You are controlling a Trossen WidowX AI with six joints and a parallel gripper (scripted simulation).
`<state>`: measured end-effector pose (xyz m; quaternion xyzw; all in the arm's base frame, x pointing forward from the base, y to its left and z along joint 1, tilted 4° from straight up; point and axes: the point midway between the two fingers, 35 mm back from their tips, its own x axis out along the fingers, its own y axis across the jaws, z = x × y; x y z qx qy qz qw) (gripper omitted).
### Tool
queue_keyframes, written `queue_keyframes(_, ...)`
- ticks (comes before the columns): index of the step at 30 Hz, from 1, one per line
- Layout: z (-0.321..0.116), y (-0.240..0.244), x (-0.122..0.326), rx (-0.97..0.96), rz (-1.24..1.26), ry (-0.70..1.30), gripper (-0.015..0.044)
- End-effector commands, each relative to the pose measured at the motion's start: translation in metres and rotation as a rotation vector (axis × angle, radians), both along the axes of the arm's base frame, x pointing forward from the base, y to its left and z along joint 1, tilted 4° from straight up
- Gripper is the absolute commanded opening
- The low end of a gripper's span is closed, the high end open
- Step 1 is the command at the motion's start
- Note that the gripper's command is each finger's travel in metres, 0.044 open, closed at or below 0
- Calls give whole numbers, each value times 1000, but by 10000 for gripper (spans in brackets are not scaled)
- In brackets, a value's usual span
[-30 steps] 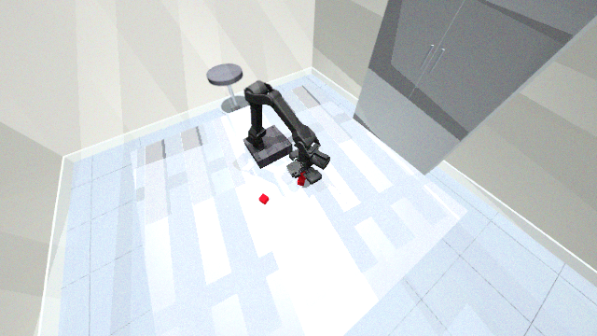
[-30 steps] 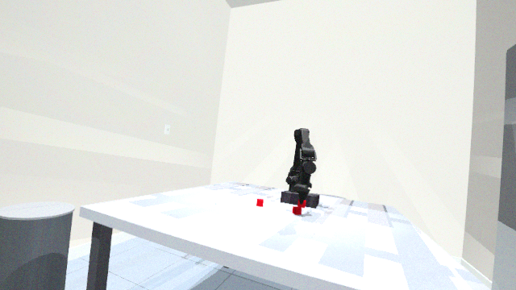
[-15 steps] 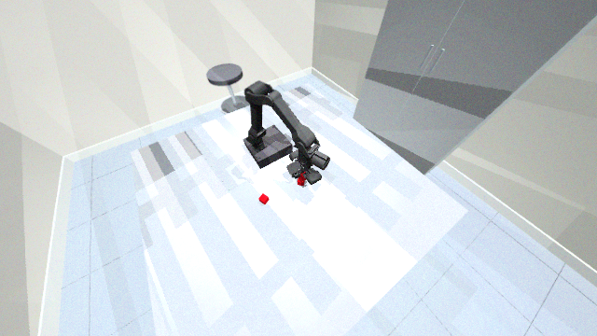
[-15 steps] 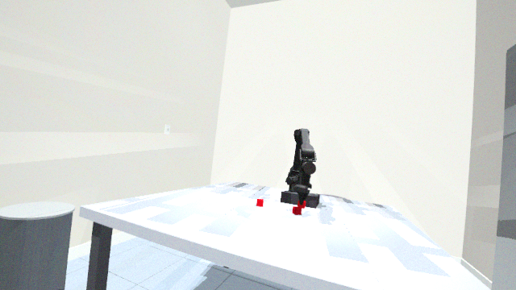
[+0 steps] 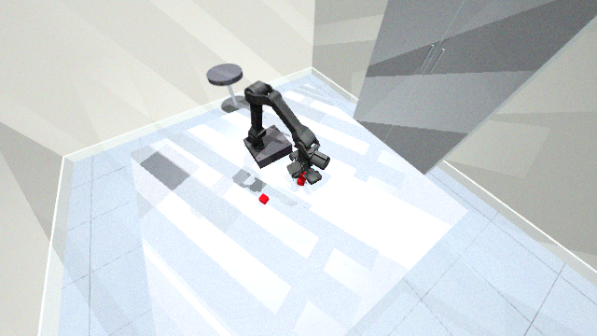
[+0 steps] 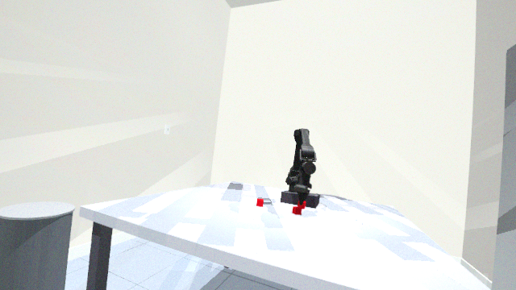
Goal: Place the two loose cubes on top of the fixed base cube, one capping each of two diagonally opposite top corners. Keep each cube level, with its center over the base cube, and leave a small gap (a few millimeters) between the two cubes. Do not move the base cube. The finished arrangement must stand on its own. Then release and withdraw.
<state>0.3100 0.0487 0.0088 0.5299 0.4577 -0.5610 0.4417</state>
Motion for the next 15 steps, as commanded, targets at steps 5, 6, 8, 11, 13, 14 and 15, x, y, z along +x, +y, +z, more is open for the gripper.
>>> queue_keyframes(5, 9, 0, 0, 0, 0, 0, 205)
queue_keyframes(6, 10, 0, 1, 0, 0, 0, 205)
queue_keyframes(8, 12, 0, 1, 0, 0, 0, 205)
queue_keyframes(11, 17, 0, 1, 0, 0, 0, 205)
queue_keyframes(13, 19, 0, 1, 0, 0, 0, 205)
queue_keyframes(14, 21, 0, 1, 0, 0, 0, 205)
queue_keyframes(15, 22, 0, 1, 0, 0, 0, 205)
